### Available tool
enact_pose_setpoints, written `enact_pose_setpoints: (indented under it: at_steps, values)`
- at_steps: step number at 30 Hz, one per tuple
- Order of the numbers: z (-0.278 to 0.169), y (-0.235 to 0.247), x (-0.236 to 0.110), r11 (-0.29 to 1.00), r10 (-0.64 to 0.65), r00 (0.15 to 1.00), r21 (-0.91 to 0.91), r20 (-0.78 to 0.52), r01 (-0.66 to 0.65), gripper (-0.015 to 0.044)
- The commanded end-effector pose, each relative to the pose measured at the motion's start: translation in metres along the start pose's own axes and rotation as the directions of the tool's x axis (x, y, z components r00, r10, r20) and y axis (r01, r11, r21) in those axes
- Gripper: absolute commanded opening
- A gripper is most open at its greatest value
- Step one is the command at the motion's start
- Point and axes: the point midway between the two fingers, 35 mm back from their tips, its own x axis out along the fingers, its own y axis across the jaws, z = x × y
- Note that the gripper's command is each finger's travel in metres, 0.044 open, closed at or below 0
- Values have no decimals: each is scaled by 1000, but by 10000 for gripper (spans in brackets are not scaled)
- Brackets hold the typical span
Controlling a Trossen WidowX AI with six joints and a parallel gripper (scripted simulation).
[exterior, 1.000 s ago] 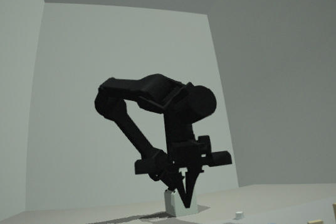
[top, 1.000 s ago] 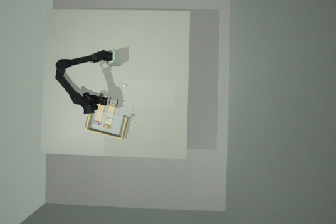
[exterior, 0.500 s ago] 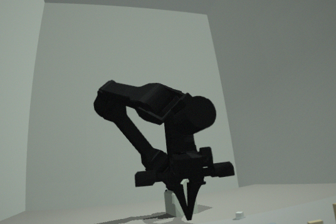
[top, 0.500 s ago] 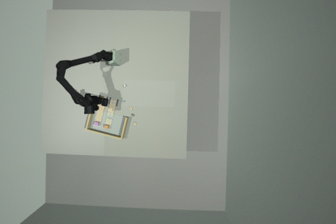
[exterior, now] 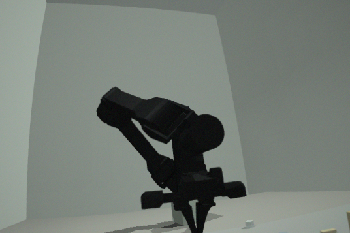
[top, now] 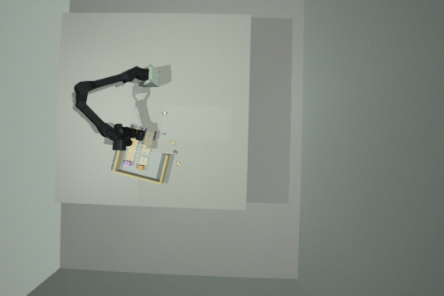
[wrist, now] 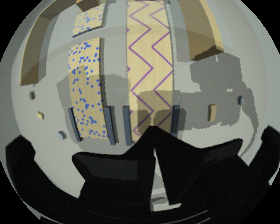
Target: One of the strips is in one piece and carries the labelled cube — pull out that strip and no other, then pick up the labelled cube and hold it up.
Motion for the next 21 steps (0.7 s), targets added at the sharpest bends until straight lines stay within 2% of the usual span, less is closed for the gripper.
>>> enact_pose_setpoints:
  at_steps: [1,10,21]
  values:
    - [-3,0,8,1000,0,1000,-9,-9,0,0]
    - [-3,-1,22,1000,-2,1000,-9,-9,2,0]
    - [-3,-1,22,1000,-2,1000,-9,-9,2,0]
